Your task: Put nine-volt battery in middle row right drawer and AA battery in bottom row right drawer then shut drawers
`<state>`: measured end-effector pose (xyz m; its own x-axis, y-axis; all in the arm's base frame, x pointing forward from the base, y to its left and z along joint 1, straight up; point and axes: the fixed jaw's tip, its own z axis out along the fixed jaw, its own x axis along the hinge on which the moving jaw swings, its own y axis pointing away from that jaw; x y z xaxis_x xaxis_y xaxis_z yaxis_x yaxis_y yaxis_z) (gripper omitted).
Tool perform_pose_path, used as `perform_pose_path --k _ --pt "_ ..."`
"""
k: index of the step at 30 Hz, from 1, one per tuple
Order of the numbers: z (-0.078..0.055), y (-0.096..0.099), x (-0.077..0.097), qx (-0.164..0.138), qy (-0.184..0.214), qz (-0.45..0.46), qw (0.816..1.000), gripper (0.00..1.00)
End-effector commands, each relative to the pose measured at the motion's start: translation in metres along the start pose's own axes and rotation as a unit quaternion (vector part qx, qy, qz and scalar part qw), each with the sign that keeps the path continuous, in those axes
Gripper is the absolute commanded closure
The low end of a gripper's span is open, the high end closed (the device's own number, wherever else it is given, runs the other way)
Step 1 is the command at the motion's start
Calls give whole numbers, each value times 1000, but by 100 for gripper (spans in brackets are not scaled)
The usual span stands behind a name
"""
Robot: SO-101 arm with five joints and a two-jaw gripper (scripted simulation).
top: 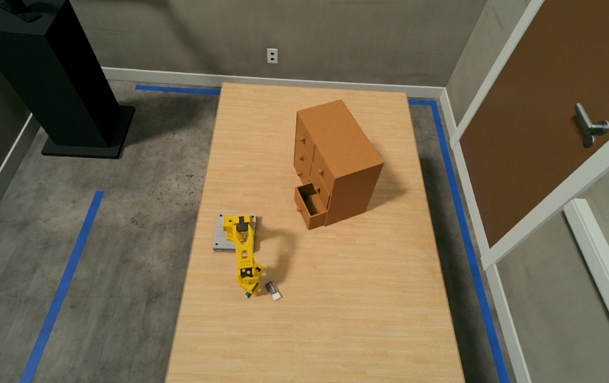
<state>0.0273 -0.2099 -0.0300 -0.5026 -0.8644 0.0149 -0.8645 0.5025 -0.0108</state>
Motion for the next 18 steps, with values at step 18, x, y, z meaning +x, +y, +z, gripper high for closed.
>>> perform_pose_path --k 18 --pt "3 3 -4 -6 -8 2 1000 90"
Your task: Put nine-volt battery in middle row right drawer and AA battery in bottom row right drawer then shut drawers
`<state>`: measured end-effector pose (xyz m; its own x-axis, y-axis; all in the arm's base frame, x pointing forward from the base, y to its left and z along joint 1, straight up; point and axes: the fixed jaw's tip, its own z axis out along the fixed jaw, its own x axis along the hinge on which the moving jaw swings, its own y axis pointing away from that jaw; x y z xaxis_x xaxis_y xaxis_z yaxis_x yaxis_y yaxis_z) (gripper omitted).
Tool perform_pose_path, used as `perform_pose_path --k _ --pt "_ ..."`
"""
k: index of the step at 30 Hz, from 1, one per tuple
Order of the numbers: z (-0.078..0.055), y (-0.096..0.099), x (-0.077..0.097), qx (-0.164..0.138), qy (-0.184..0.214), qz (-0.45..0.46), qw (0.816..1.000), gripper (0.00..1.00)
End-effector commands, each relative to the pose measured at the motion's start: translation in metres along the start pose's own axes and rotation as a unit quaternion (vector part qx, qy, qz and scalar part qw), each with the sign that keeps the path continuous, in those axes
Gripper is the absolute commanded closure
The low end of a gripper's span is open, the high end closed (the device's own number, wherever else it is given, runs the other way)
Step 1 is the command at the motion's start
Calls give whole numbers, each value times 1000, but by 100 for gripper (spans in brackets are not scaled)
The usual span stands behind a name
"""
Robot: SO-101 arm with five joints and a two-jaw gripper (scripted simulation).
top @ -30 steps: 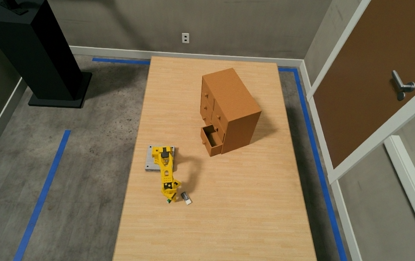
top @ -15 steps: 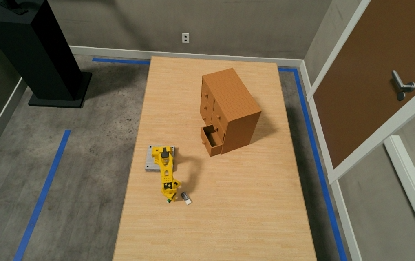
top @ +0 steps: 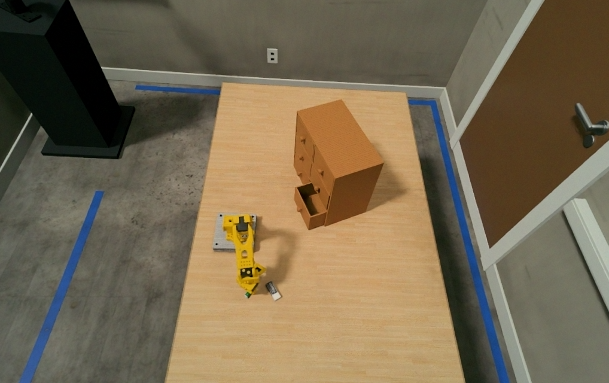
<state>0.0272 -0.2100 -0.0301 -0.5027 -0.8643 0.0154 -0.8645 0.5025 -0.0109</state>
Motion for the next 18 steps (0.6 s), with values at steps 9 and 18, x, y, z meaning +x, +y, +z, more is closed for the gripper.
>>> perform_pose_path --k 9,18 --pt "3 3 -4 -6 -8 2 1000 94" --pt "3 3 -4 -6 -8 2 1000 98"
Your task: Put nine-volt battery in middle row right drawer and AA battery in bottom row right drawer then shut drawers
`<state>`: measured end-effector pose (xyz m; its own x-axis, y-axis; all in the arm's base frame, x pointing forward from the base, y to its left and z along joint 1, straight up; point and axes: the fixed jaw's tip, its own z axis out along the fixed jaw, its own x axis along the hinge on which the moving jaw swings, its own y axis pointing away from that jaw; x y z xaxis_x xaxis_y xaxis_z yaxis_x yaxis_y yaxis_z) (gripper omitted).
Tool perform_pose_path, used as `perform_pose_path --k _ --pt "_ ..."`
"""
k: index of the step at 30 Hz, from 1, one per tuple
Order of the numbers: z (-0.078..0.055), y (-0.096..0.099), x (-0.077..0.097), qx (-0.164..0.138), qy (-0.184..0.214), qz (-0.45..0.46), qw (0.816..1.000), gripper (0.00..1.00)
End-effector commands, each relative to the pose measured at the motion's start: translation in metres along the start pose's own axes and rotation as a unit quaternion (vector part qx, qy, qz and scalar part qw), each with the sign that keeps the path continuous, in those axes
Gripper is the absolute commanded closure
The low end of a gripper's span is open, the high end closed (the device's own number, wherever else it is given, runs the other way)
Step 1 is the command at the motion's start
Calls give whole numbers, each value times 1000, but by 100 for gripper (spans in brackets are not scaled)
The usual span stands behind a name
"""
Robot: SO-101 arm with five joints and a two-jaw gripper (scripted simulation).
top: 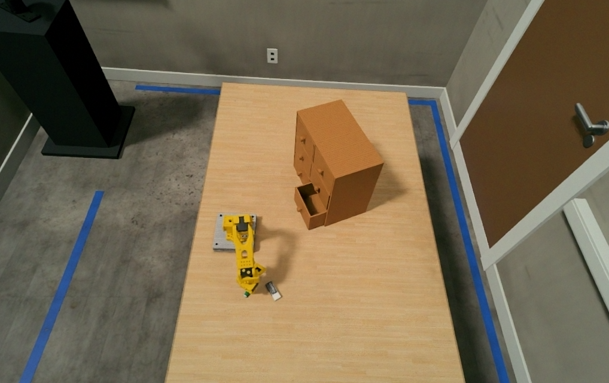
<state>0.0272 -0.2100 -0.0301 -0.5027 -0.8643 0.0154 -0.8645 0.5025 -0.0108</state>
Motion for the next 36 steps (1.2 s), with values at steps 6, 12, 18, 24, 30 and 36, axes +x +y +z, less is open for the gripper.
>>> perform_pose_path --k 6,12,18,24,30,36 --pt "3 3 -4 -6 -8 2 1000 100" --pt "3 3 -4 -6 -8 2 1000 100" --pt "3 3 -4 -6 -8 2 1000 100" --pt "1 3 -3 -6 -8 2 1000 100" --pt "-12 2 -2 -6 -8 2 1000 100" --pt "-26 1 -1 -6 -8 2 1000 100"
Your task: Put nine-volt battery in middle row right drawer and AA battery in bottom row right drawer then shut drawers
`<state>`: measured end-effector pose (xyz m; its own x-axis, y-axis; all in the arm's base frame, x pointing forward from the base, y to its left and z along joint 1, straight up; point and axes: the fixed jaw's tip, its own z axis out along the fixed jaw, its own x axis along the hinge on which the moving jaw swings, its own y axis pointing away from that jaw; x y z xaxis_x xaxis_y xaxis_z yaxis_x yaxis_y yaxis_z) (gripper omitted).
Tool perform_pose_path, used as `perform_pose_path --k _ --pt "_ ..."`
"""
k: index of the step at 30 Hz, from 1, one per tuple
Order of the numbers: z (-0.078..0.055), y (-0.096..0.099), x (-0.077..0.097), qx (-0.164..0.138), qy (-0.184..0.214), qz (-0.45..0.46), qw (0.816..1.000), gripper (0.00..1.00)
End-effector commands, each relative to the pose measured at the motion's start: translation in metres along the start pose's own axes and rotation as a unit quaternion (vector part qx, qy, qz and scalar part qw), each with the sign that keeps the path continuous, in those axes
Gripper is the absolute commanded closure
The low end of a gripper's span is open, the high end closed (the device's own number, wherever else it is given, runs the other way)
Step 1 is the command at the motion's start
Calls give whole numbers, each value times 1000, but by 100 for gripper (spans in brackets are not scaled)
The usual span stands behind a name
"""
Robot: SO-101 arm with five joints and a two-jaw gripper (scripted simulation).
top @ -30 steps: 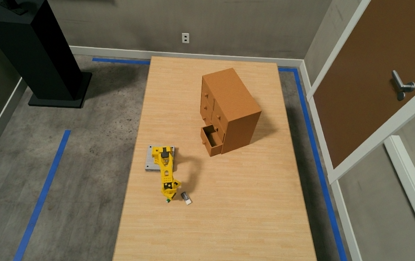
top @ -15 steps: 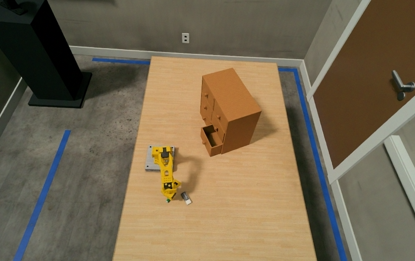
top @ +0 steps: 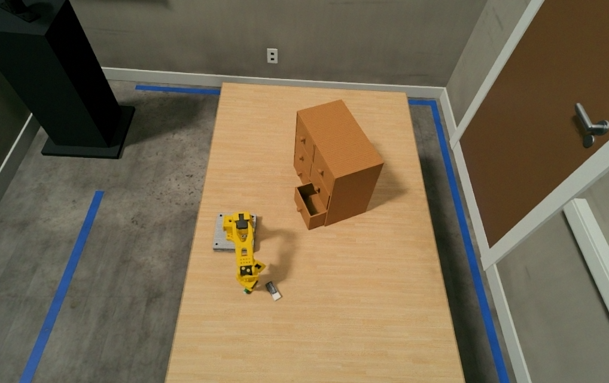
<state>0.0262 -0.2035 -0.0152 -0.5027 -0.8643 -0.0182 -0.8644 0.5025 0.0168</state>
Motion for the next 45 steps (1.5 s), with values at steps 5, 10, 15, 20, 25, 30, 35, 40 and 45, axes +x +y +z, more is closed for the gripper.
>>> perform_pose_path --k 5,10,15,20,25,30,35,40,45 --pt "-18 -2 3 8 9 2 1000 100" --pt "-30 -1 2 8 9 2 1000 100" --pt "-37 -1 1 8 9 2 1000 100" --pt "-37 -1 1 8 9 2 1000 100" --pt "-56 -1 1 31 41 -48 998 100" --pt "-78 1 -1 55 83 -109 989 100" --pt "-98 4 -6 74 128 -170 974 100" --pt "-109 7 -9 83 156 -205 963 100" --pt "-125 12 -15 93 205 -262 939 100"
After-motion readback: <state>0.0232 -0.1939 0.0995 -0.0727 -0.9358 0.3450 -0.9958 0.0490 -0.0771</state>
